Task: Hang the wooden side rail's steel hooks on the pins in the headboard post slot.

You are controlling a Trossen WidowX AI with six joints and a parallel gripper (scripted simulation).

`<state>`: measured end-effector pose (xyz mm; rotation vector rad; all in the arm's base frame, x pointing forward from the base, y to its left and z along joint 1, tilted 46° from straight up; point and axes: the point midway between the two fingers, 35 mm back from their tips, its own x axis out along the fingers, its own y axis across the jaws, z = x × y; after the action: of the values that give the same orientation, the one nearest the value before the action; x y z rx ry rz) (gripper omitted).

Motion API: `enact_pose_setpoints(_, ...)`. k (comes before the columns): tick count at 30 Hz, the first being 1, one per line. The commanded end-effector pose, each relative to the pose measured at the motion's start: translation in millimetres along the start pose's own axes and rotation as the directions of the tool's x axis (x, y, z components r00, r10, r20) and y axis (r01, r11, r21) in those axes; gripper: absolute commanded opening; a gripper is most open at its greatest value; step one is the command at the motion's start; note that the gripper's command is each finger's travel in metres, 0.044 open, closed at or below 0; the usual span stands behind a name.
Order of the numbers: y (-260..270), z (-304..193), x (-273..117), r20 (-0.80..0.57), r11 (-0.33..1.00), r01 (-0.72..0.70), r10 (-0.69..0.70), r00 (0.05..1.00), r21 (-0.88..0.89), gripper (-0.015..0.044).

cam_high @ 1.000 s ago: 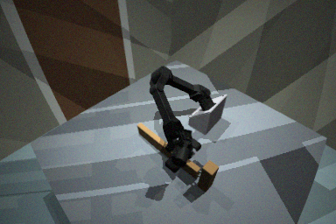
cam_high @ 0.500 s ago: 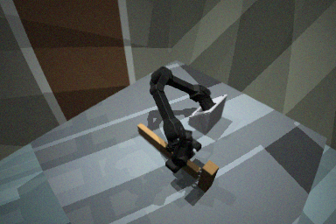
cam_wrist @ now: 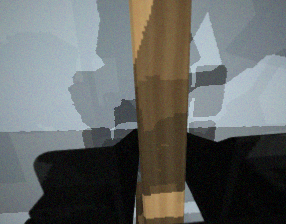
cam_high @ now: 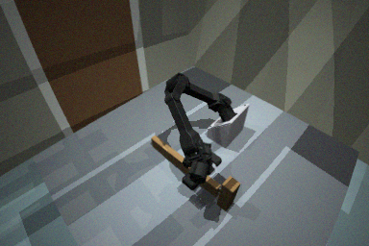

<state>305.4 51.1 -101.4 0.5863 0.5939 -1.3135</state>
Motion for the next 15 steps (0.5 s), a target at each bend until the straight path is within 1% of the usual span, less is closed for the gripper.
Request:
enact_pose_setpoints(1,0.5,-2.3,-1.3,-0.003,1.0,-0.004,0.004,1.0,0.0,0.0)
enact_pose_setpoints(15,0.6,-3.8,-2.2,-0.003,1.0,-0.004,0.004,1.0,0.0,0.0)
